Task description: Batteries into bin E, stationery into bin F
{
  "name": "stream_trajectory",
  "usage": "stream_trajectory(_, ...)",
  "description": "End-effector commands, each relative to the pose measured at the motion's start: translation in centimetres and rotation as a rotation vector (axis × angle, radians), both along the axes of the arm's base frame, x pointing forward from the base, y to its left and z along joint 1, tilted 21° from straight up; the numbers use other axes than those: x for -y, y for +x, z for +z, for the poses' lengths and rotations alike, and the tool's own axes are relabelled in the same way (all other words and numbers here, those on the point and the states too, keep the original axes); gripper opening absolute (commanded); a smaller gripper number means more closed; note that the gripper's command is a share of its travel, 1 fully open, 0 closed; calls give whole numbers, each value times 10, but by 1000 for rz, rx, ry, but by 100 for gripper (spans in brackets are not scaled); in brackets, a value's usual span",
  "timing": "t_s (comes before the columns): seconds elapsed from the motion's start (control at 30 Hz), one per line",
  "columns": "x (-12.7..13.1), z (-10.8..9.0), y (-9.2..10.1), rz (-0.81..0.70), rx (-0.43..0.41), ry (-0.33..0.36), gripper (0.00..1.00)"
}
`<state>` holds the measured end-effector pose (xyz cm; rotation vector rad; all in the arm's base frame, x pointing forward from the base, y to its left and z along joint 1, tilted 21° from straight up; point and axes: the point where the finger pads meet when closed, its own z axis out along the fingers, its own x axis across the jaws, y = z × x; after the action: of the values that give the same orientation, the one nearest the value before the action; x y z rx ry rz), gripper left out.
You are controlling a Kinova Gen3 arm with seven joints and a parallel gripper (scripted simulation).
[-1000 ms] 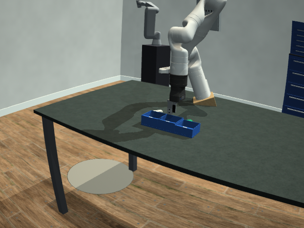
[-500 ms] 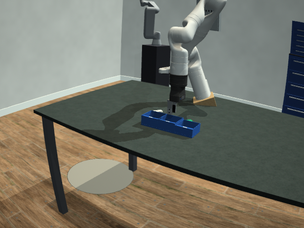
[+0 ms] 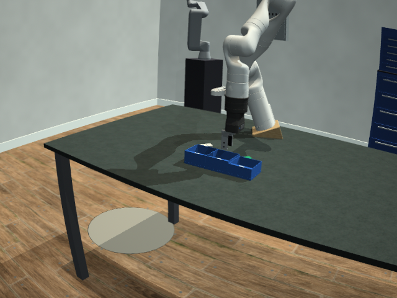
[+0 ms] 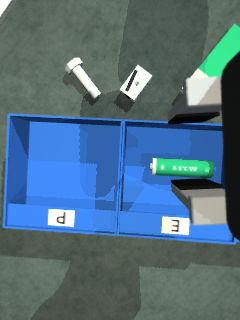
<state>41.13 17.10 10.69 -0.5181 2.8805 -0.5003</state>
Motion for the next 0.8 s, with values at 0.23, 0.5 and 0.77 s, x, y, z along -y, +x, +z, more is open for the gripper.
stream_trajectory(0.23, -11, -14, -76, 373, -115, -88, 75)
stream_trajectory(0.5, -10, -14, -76, 699, -217, -169, 75)
stream_trajectory(0.77, -10, -14, -75, 791, -240, -183, 75)
